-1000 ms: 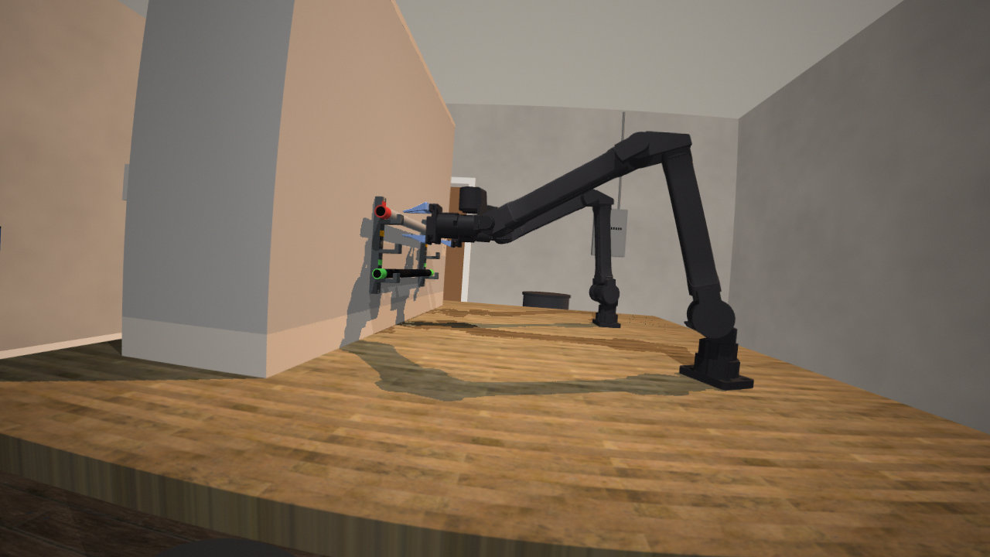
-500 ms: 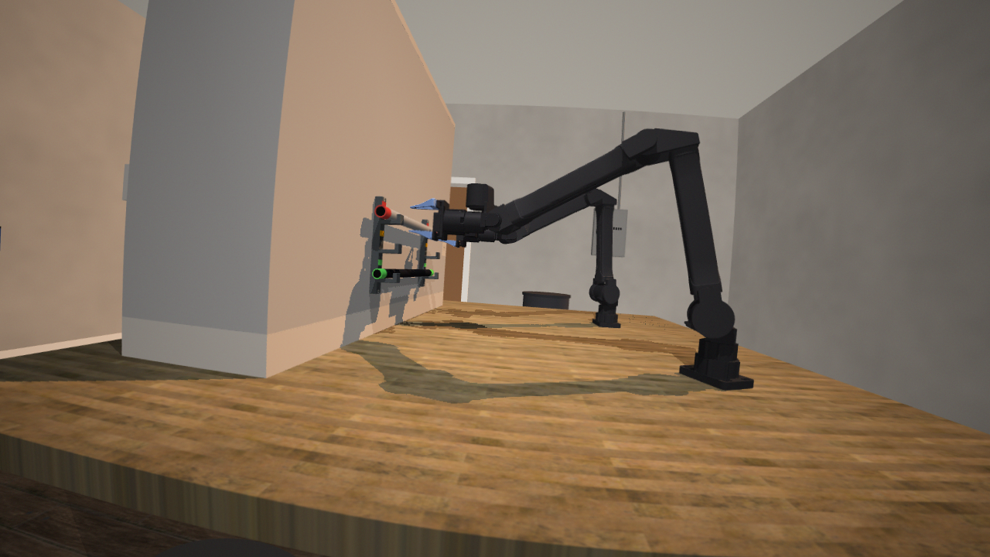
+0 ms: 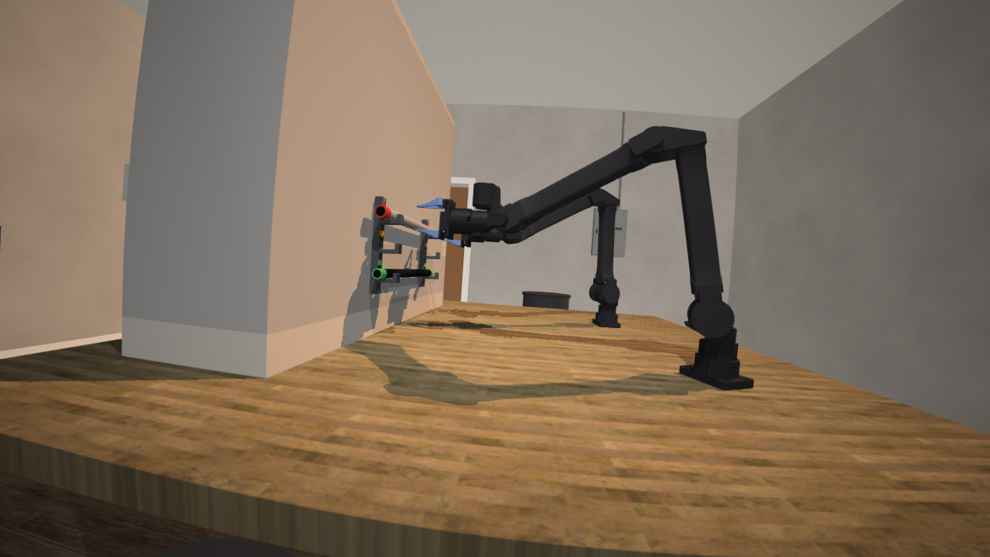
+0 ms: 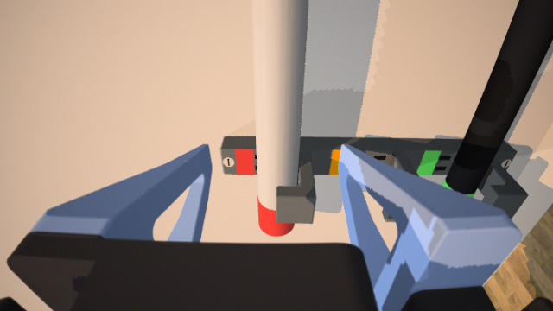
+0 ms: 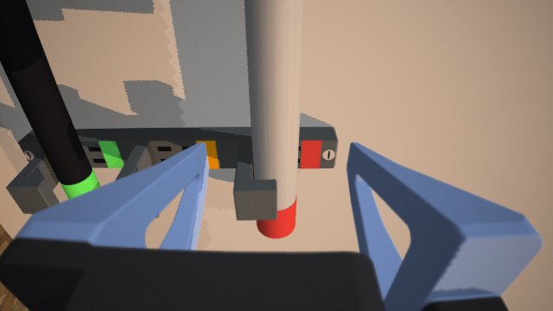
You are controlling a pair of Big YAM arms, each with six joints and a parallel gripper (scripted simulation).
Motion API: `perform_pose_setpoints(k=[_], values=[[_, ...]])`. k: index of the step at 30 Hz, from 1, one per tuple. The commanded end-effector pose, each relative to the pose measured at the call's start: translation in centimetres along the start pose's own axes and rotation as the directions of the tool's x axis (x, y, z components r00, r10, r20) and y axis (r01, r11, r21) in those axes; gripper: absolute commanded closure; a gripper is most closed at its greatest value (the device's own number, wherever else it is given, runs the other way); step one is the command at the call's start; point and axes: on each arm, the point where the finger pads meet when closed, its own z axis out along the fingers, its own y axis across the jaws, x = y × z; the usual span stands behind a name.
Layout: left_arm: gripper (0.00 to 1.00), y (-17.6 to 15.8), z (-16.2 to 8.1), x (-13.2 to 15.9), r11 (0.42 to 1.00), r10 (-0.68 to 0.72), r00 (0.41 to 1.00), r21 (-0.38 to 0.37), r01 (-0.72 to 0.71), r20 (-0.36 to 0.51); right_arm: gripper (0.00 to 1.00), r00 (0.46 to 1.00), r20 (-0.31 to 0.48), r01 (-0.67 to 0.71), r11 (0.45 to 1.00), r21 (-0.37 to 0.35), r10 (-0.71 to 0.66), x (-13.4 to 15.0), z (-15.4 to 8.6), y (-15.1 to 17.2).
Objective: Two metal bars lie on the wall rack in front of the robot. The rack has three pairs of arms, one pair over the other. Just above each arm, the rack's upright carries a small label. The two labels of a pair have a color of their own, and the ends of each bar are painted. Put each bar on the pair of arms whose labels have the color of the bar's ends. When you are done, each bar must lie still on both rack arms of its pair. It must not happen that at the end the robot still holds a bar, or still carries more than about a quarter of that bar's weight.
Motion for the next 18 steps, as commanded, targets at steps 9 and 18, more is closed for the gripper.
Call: perform_pose_setpoints(k=[9,18], values=[[0.34,3.41,-1.54,-0.80,0.998,-0.013,1.000,-0.063,0.013,0.013,0.34,1.000,0.010,-0.026,0.998,0.049,0.025,-0.43,-1.64,-2.35],[0.29,3.32,-1.69,-0.78,0.998,-0.010,1.000,-0.062,0.011,0.013,0.29,1.000,0.010,-0.024,0.999,0.048,0.024,-0.41,-1.79,-2.27]])
